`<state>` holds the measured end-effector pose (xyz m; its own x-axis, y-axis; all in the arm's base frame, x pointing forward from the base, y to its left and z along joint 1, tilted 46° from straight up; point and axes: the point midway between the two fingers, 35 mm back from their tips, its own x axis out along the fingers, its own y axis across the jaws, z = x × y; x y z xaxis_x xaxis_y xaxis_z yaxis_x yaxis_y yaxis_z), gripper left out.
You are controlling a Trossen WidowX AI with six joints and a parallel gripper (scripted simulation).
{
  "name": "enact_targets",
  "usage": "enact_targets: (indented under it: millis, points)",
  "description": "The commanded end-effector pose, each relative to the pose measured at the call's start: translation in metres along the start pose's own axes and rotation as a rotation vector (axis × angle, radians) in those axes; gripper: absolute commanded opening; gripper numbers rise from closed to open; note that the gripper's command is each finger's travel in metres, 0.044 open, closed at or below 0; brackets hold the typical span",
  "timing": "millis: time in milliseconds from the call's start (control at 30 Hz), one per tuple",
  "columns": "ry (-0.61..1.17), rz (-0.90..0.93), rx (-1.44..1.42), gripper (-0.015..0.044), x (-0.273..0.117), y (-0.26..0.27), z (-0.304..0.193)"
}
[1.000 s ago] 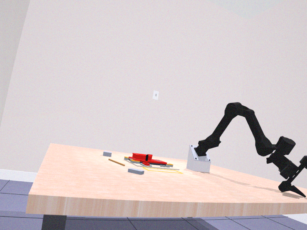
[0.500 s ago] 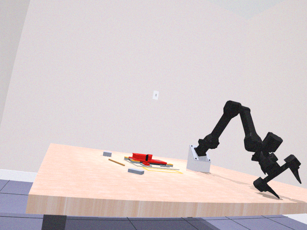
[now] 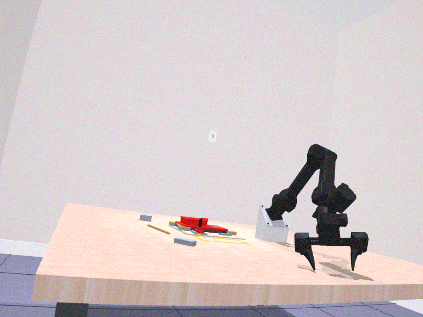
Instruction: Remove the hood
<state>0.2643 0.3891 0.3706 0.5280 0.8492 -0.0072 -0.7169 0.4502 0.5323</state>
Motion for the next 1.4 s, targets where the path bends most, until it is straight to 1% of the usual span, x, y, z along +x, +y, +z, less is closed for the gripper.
enact_targets:
  millis: [0, 167, 367, 567, 700, 833, 967, 1167, 1367]
  points:
    - [0.032, -0.087, -0.130, 0.0440, 0.002, -0.042, 0.009]
    - [0.099, -0.204, -0.285, 0.0440, -0.002, -0.103, 0.019]
    - [0.196, -0.319, -0.428, 0.0440, -0.019, -0.171, 0.028]
    - [0.344, -0.455, -0.458, 0.0440, -0.053, -0.260, 0.025]
    - [0.453, -0.538, -0.429, 0.0440, -0.090, -0.321, 0.018]
    - [0.577, -0.592, -0.319, 0.0440, -0.130, -0.376, -0.005]
    - [0.677, -0.627, -0.183, 0.0440, -0.177, -0.420, -0.030]
    - [0.779, -0.640, 0.086, 0.0440, -0.259, -0.468, -0.073]
    - [0.783, -0.603, 0.400, 0.0440, -0.341, -0.487, -0.117]
